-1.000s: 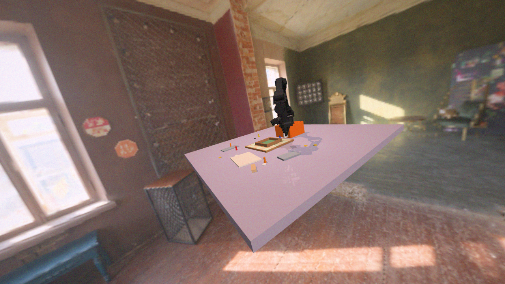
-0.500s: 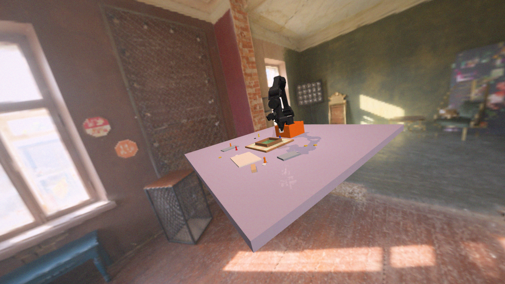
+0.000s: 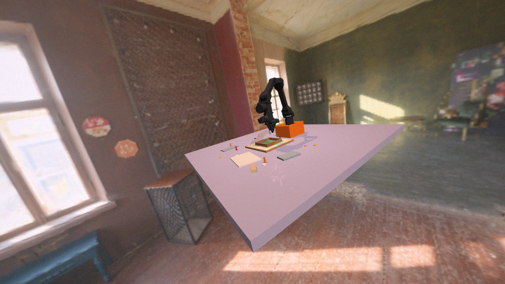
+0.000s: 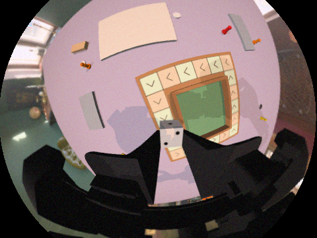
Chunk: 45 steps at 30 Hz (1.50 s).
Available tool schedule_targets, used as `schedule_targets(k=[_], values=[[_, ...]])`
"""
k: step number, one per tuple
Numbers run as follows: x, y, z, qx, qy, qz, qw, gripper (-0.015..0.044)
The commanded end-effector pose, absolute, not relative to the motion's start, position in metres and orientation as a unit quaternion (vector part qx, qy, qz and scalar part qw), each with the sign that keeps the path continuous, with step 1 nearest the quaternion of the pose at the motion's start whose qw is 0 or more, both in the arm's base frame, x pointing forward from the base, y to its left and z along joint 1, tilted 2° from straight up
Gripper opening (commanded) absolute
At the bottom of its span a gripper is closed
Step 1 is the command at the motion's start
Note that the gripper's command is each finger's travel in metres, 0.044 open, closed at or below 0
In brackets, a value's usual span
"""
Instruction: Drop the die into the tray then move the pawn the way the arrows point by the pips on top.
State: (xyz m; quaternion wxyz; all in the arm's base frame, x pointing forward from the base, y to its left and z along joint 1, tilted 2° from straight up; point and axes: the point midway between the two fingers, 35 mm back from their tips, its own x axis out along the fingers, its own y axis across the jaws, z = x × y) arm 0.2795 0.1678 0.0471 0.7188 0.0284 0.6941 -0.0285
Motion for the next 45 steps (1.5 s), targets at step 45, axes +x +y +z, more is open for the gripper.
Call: schedule_targets(k=[45], values=[[0.285, 0.060, 0.001, -0.050, 0.376, 0.086, 0.921, 0.0000]])
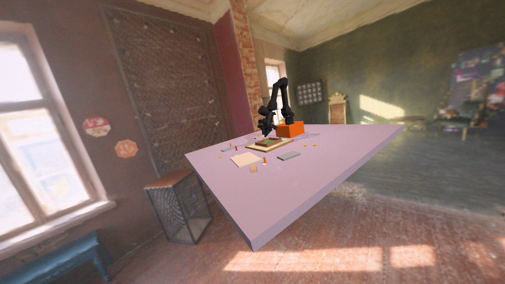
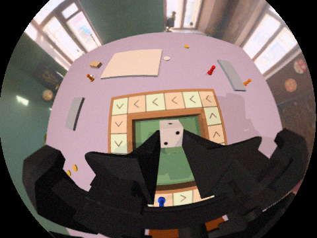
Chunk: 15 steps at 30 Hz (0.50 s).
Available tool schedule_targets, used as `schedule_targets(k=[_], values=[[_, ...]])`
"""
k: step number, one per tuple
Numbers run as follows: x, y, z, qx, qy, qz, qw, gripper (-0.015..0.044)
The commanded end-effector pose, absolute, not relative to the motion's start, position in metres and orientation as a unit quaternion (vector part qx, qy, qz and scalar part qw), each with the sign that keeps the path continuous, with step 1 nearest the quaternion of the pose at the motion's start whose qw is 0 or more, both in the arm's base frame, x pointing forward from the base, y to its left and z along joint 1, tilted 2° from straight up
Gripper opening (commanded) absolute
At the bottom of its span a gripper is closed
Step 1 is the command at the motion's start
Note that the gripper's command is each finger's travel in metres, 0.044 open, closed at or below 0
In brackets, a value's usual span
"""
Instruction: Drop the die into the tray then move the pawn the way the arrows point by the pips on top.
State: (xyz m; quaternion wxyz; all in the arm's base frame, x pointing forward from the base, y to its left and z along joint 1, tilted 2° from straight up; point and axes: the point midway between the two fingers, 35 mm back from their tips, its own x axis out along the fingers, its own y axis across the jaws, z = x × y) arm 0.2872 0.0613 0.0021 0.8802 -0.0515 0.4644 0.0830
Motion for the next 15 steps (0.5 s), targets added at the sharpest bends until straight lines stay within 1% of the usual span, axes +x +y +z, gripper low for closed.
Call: schedule_targets(k=[1, 4, 11, 15], values=[[0.285, 0.060, 0.001, -0.048, 0.360, 0.086, 0.928, 0.0000], [0.283, 0.060, 0.003, -0.045, 0.336, 0.088, 0.937, 0.0000], [0.289, 0.063, 0.000, -0.045, 0.336, 0.088, 0.937, 0.0000], [0.284, 0.061, 0.011, -0.045, 0.336, 0.088, 0.937, 0.0000]])
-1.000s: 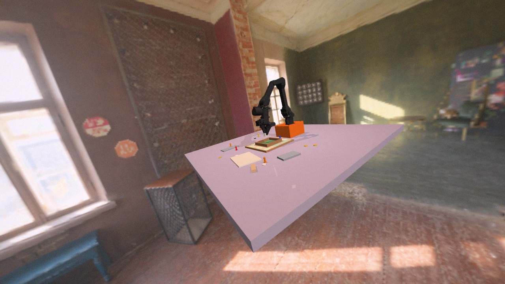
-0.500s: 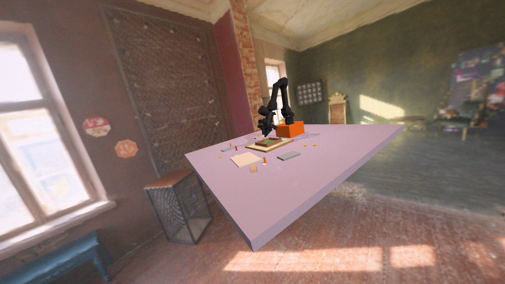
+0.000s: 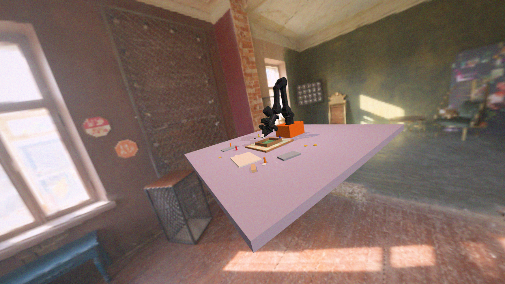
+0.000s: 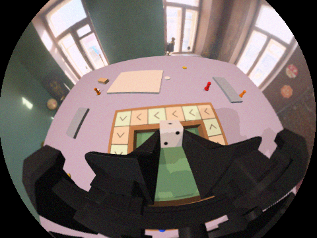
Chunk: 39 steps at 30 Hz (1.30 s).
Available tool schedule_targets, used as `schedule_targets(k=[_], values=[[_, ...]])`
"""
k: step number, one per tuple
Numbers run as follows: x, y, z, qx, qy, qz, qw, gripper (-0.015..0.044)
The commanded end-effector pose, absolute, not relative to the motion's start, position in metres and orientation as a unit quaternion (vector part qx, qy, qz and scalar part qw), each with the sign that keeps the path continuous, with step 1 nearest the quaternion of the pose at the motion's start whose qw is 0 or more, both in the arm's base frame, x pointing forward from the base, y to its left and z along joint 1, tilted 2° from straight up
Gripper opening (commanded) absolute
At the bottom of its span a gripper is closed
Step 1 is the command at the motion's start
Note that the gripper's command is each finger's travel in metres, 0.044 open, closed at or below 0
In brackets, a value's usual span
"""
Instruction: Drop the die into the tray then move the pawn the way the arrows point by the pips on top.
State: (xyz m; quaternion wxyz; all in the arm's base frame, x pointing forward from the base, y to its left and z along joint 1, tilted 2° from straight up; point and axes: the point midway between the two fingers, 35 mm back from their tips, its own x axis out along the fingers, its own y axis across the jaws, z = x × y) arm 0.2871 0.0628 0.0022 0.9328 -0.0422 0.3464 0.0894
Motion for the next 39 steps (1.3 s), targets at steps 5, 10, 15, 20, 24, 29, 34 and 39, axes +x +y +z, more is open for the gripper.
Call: schedule_targets(k=[5, 10, 15, 20, 24, 29, 34, 39], values=[[0.269, 0.056, 0.031, -0.045, 0.336, 0.088, 0.937, 0.0000], [0.250, 0.051, 0.046, -0.046, 0.337, 0.087, 0.936, 0.0000], [0.243, 0.050, 0.049, -0.046, 0.337, 0.087, 0.936, 0.0000], [0.243, 0.050, 0.049, -0.046, 0.337, 0.087, 0.936, 0.0000], [0.245, 0.050, 0.049, -0.043, 0.336, 0.086, 0.937, 0.0000], [0.245, 0.050, 0.049, -0.043, 0.336, 0.086, 0.937, 0.0000], [0.245, 0.050, 0.049, -0.043, 0.336, 0.086, 0.937, 0.0105], [0.245, 0.050, 0.051, -0.043, 0.336, 0.086, 0.937, 0.0236]])
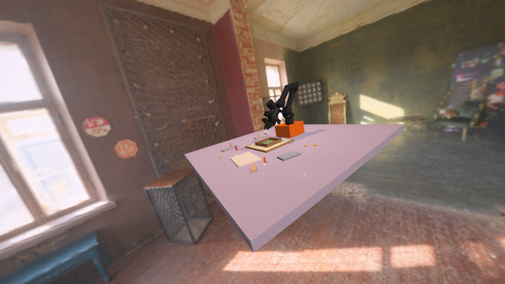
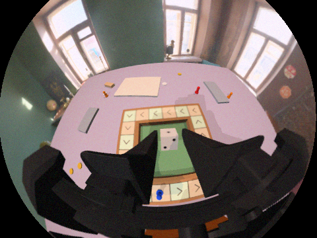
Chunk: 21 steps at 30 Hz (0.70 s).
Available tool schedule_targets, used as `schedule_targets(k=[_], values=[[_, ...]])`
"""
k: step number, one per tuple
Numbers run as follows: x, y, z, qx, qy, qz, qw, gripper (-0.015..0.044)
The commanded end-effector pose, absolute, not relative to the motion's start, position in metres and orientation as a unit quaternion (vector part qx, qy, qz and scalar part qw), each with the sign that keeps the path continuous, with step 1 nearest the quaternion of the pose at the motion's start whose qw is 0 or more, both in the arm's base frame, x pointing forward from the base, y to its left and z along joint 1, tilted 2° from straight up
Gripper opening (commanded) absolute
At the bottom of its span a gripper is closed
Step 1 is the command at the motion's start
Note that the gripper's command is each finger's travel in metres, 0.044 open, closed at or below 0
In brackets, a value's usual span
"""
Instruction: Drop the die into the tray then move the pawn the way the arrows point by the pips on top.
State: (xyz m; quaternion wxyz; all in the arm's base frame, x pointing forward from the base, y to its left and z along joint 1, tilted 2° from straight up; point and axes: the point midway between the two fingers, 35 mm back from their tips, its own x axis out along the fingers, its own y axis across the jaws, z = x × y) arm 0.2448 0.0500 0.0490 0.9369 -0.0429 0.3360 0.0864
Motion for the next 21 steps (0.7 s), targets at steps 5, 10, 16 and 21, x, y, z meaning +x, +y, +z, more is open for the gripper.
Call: schedule_targets(k=[5, 10, 16, 21], values=[[0.243, 0.051, 0.090, -0.046, 0.337, 0.087, 0.936, 0.0368], [0.244, 0.051, 0.088, -0.047, 0.351, 0.087, 0.931, 0.0440], [0.253, 0.052, 0.076, -0.059, 0.475, 0.080, 0.875, 0.0440], [0.261, 0.054, 0.062, -0.068, 0.574, 0.073, 0.813, 0.0440]])
